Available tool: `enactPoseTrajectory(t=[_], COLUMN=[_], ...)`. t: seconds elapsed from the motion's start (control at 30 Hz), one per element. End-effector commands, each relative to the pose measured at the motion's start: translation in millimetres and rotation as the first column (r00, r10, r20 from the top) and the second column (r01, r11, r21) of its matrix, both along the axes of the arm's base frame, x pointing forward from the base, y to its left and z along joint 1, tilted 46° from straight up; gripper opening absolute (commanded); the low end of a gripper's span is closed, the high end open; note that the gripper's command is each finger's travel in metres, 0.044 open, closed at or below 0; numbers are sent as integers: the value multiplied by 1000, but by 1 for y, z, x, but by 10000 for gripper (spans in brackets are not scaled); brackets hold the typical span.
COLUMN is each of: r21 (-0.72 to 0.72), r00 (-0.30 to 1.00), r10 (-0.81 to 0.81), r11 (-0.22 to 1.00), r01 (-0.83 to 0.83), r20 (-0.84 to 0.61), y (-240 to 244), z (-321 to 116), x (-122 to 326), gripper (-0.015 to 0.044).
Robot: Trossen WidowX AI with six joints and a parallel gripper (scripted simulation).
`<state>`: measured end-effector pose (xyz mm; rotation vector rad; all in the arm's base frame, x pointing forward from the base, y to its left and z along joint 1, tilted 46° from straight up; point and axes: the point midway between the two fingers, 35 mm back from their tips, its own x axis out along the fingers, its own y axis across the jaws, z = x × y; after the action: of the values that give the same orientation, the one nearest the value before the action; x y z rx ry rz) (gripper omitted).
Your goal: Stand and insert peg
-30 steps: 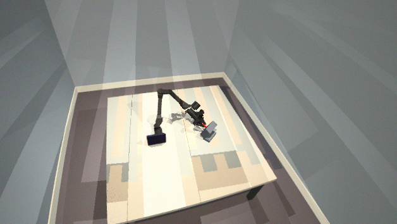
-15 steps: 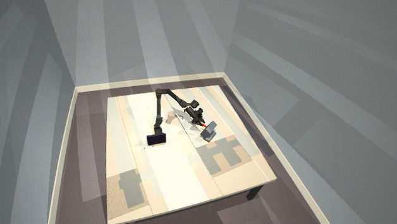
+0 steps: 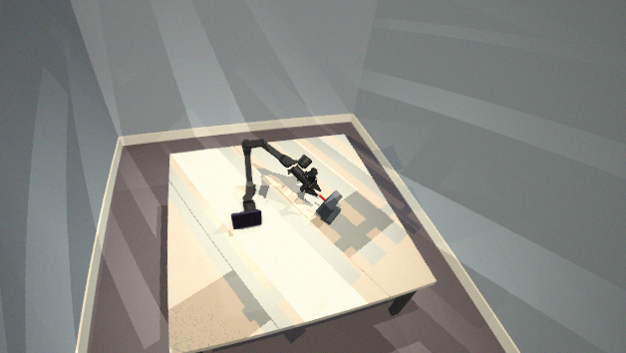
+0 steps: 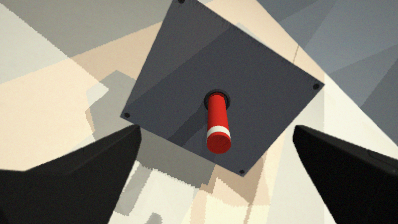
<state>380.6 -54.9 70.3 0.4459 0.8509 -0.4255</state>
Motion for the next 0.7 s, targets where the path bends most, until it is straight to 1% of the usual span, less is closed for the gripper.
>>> enactPoseTrajectory(t=[0.0,0.67], r21=[-4,-4], r00=[1000,1000], r10=[-7,-6], r11=[1000,1000], r01=[7,6], r20=[8,6], y=[0,6], z=[8,29], x=[-4,-19], gripper=[440,440])
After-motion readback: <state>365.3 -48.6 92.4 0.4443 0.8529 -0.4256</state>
